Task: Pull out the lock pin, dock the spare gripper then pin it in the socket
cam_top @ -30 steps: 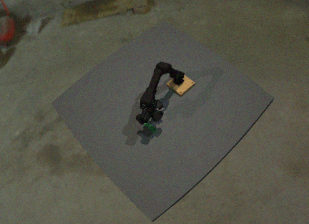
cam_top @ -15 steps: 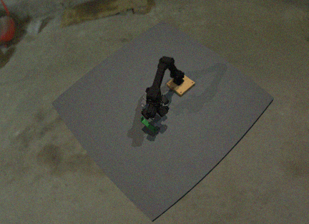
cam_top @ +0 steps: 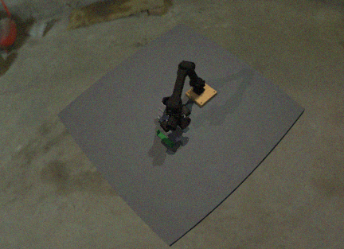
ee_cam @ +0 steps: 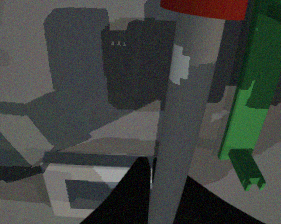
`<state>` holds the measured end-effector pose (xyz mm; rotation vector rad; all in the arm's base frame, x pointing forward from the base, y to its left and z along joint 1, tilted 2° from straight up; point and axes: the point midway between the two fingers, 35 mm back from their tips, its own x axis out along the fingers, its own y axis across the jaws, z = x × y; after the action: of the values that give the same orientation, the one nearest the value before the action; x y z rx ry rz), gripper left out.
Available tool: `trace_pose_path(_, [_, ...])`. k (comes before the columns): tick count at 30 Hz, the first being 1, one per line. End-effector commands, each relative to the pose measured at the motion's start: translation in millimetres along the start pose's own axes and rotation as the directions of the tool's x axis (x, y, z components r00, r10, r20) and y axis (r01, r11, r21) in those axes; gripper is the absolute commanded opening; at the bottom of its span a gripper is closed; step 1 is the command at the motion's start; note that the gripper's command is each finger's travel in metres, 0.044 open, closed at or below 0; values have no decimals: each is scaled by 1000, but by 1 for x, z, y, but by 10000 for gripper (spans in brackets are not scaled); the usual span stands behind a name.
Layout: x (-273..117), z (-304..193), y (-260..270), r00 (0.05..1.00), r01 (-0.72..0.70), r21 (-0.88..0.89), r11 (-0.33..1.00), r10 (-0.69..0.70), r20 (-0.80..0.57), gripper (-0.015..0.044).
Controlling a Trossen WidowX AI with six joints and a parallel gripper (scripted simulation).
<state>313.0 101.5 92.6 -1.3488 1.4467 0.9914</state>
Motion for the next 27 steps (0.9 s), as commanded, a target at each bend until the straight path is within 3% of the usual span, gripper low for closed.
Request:
trace_pose_path(1, [14, 4, 1, 1000, -5, 6, 1000, 5, 2, 0])
trace_pose_path(8, [35, 8, 3, 1000, -7, 7, 1000, 7, 3, 0])
trace_pose_path(27, [35, -4, 1, 1000, -6, 8, 1000, 6, 4, 0])
